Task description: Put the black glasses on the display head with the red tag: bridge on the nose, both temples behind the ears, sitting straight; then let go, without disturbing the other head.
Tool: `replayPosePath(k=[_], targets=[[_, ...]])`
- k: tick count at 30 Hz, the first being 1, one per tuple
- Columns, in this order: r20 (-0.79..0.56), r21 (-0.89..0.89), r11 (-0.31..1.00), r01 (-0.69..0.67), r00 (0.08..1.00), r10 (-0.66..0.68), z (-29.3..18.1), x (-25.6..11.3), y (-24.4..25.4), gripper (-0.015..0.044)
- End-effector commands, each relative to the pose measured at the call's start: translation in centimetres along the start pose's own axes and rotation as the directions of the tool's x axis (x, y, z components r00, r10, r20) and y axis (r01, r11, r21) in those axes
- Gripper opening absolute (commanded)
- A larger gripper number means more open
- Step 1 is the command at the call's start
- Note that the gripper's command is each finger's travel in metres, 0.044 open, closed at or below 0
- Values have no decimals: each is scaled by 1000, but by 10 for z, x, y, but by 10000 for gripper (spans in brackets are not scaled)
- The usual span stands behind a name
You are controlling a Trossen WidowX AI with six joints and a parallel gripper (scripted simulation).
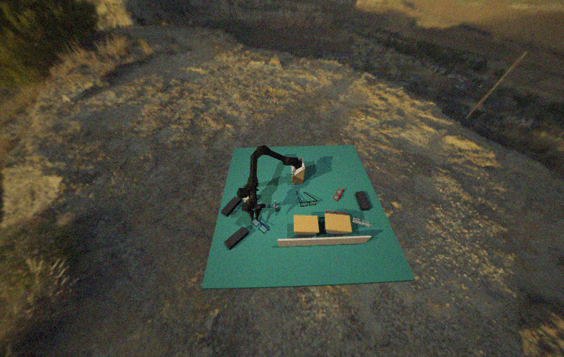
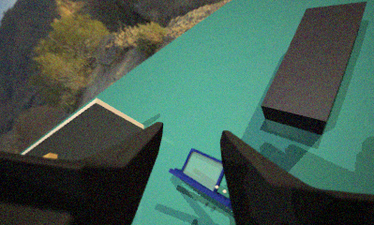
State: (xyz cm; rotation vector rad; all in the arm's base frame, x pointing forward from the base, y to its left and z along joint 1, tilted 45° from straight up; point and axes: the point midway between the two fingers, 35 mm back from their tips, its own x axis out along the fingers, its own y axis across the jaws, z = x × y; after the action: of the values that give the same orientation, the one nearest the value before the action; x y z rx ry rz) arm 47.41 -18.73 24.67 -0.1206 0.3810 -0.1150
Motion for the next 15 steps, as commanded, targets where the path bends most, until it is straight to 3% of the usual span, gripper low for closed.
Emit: replayPosePath(k=[1,7,15], targets=[[-123,183,983,-14,992,37,-27,14,50,200],[-348,415,907,75,934,83,-85,21,142,200],[-608,499,783,372,794,11,-169,-8,233,200]])
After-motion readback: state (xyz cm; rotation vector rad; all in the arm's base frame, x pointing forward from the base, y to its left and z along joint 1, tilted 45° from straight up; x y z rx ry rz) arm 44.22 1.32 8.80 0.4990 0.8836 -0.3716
